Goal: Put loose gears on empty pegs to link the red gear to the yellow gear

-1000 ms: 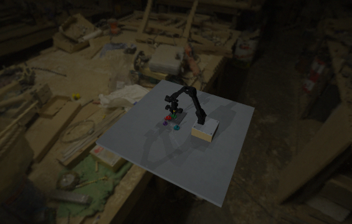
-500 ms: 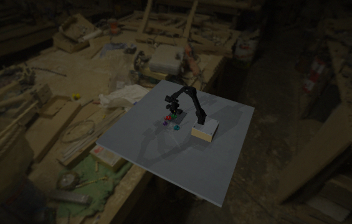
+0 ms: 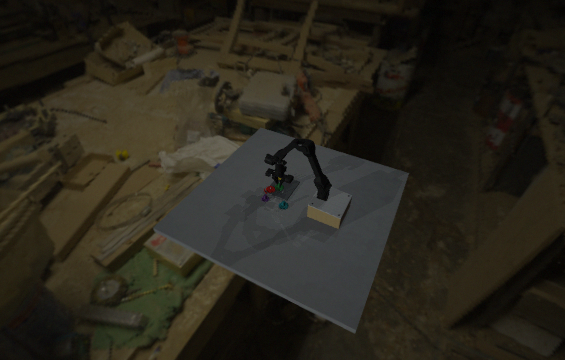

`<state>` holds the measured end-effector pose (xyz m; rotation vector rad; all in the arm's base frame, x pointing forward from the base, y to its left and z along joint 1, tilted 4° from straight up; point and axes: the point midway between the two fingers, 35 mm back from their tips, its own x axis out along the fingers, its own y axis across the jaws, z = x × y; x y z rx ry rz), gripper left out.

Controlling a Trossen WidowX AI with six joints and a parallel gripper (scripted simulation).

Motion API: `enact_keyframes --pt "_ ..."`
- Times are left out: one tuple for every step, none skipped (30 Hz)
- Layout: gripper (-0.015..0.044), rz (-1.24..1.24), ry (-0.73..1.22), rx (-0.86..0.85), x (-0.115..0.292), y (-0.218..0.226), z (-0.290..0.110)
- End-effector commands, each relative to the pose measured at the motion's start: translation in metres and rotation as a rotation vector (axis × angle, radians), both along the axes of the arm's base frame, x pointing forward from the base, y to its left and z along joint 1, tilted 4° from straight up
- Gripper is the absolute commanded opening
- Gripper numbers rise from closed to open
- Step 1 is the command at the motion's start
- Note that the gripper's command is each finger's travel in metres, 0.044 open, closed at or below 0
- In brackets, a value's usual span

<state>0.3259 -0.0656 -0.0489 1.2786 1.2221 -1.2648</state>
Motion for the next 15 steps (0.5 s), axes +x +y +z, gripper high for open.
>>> enact_keyframes --pt "0.0 0.067 -0.002 0.001 -0.0005 -0.0007 -0.0013" --pt "0.0 0.082 -0.002 0.001 -0.0004 -0.0009 -0.0014" --pt "0.0 0.095 -0.003 0.001 -0.0003 -0.001 -0.0016" --pt "0.0 0.106 -0.003 0.002 -0.0001 -0.0011 -0.0017" --pt "0.0 0.115 -0.004 0.002 0.0001 -0.0012 -0.0018" --pt "0.0 0.125 -0.004 0.002 0.0003 -0.0013 -0.002" --pt "0.0 0.13 -0.004 0.002 0.0006 -0.0012 -0.0022" --pt "0.0 0.131 -0.004 0.002 0.0008 -0.0011 -0.0023" --pt "0.0 0.13 -0.004 0.002 0.0009 -0.001 -0.0024" --pt "0.0 0.127 -0.004 0.002 0.001 -0.0008 -0.0025" --pt "0.0 0.121 -0.004 0.002 0.001 -0.0005 -0.0027" --pt "0.0 0.112 -0.003 0.002 0.001 -0.0003 -0.0028" --pt "0.0 0.105 -0.003 0.002 0.001 -0.0002 -0.0029" --pt "0.0 0.096 -0.003 0.001 0.0009 0.0 -0.0031" --pt "0.0 0.084 -0.002 0.001 0.0007 0.0001 -0.0032"
